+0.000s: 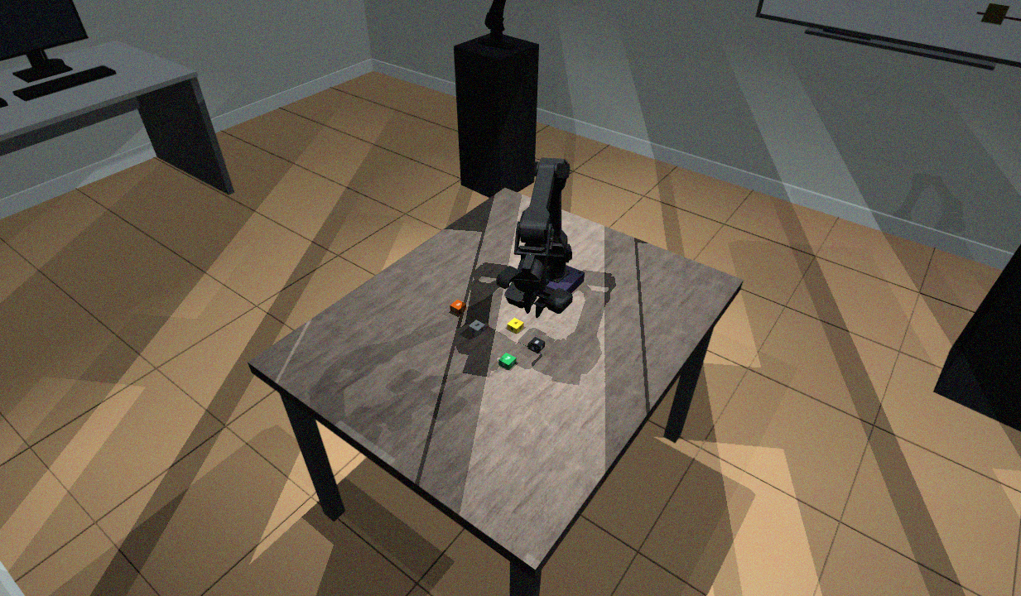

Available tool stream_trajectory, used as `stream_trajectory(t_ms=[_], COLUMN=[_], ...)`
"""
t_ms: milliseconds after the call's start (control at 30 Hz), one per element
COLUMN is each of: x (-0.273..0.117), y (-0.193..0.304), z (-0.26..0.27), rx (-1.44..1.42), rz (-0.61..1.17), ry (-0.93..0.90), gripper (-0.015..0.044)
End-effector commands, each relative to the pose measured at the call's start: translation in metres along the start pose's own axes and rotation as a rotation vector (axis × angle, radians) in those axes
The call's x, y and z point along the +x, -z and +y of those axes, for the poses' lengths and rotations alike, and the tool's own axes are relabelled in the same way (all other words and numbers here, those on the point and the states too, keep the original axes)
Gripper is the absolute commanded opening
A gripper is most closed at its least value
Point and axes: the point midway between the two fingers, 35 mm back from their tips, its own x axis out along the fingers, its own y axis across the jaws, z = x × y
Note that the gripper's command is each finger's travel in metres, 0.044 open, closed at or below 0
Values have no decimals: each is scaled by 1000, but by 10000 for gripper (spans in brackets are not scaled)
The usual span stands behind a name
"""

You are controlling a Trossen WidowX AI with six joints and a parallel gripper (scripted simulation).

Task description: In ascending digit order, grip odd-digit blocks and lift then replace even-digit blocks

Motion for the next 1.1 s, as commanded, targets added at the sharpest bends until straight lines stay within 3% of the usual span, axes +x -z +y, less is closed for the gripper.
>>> stream_trajectory(t_ms=[0,67,233,367,1067], x=[1,10,74,82,109], y=[13,12,11,12,12], z=[2,2,2,2,2], rx=[11,11,11,11,11], rz=[-9,-9,-9,-9,-9], ry=[-2,-2,-1,-1,-1], gripper=[120,173,304,400,400])
